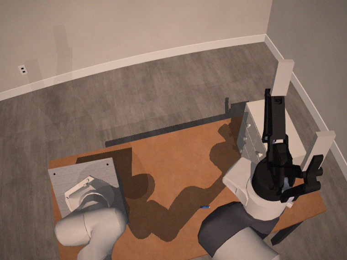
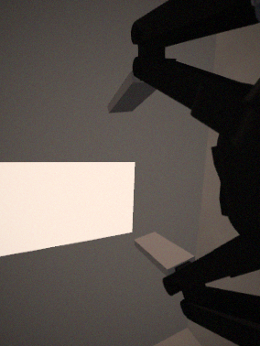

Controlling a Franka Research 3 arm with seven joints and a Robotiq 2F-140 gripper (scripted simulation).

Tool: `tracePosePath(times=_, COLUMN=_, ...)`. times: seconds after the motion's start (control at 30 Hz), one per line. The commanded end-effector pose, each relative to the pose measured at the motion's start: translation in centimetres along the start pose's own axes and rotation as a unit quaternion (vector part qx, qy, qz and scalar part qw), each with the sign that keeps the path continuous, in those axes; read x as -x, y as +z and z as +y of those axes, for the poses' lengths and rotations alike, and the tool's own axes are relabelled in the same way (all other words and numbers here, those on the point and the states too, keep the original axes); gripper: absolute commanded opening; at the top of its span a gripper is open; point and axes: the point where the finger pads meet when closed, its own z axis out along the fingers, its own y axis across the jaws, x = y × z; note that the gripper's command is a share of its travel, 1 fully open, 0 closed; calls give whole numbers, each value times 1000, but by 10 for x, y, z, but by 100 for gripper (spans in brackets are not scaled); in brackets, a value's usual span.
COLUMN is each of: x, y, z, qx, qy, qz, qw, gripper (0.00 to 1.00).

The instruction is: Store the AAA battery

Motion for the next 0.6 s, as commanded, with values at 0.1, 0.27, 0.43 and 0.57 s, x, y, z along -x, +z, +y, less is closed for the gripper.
tracePosePath(times=0.1, x=-35, y=12, z=-110, qx=-111, qy=-93, qz=71, qw=987, gripper=100)
tracePosePath(times=0.27, x=-46, y=9, z=-152, qx=-153, qy=-124, qz=100, qw=975, gripper=100)
tracePosePath(times=0.43, x=-69, y=-13, z=-253, qx=-252, qy=-190, qz=178, qw=932, gripper=100)
tracePosePath(times=0.57, x=-82, y=-37, z=-313, qx=-307, qy=-222, qz=228, qw=897, gripper=100)
